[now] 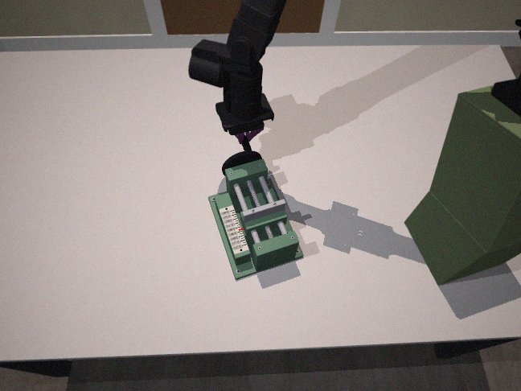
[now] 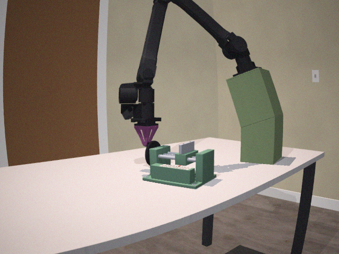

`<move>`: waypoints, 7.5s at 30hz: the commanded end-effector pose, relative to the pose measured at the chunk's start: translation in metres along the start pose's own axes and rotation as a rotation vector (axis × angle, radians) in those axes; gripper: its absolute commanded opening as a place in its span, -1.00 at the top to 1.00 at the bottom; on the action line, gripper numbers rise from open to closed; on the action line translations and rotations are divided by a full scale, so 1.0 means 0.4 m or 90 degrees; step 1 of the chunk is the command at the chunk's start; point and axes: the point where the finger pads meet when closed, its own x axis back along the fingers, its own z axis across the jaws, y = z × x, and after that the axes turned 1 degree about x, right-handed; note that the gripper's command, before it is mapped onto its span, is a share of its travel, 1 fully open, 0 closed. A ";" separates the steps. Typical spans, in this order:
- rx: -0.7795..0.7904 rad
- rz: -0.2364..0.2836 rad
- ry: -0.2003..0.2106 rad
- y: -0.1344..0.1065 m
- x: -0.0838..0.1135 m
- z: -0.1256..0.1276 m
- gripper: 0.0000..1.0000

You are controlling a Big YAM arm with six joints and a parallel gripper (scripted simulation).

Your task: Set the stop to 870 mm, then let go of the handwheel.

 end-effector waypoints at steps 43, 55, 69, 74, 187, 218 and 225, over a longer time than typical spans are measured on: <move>-0.014 0.002 -0.026 0.014 -0.139 -0.034 0.87; -0.005 0.003 -0.024 0.000 -0.148 -0.003 0.87; -0.011 0.000 -0.022 0.016 -0.174 0.023 0.87; 0.002 0.003 -0.019 -0.010 -0.167 0.067 0.87; -0.003 -0.008 0.001 0.013 0.021 0.186 0.87; -0.005 -0.008 -0.011 0.032 0.050 0.061 0.87; -0.008 -0.012 -0.006 0.037 0.049 0.057 0.87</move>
